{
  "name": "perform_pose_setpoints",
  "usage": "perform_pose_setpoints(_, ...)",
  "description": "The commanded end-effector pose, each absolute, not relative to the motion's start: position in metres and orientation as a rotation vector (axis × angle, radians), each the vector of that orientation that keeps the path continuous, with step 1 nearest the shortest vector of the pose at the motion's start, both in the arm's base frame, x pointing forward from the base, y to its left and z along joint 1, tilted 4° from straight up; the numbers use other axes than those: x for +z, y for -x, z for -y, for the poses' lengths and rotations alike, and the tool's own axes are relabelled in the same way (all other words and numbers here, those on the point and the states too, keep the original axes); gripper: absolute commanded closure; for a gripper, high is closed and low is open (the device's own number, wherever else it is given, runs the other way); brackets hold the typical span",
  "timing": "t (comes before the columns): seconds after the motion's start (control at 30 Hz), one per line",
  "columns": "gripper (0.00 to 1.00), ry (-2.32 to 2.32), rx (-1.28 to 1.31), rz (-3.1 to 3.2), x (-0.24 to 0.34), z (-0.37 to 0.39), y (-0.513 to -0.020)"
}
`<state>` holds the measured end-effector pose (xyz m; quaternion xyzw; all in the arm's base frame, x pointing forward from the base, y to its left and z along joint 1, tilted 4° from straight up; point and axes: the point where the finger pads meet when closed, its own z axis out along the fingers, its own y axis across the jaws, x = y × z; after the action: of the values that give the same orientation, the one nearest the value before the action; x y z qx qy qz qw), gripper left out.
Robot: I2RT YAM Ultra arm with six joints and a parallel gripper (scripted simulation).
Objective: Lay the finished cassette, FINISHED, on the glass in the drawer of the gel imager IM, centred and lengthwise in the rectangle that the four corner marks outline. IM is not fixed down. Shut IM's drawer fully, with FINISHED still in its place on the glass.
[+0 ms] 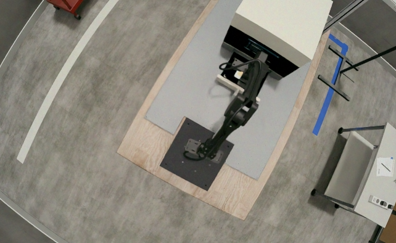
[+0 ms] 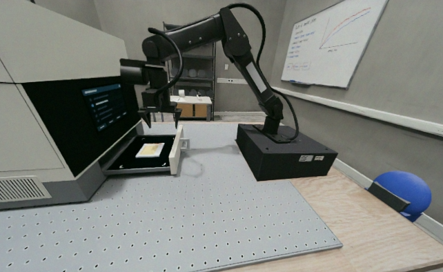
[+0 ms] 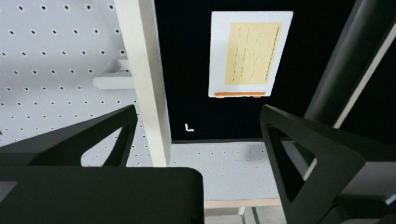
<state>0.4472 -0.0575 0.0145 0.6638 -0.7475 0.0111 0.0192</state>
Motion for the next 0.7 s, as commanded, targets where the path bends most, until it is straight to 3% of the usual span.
perform_pose_setpoints(0.0,0.00,-2.089,0.081,2.351,0.031,0.054,-0.451)
perform_pose_setpoints(0.67,0.00,-2.091,0.080,2.349,0.043,0.050,-0.432)
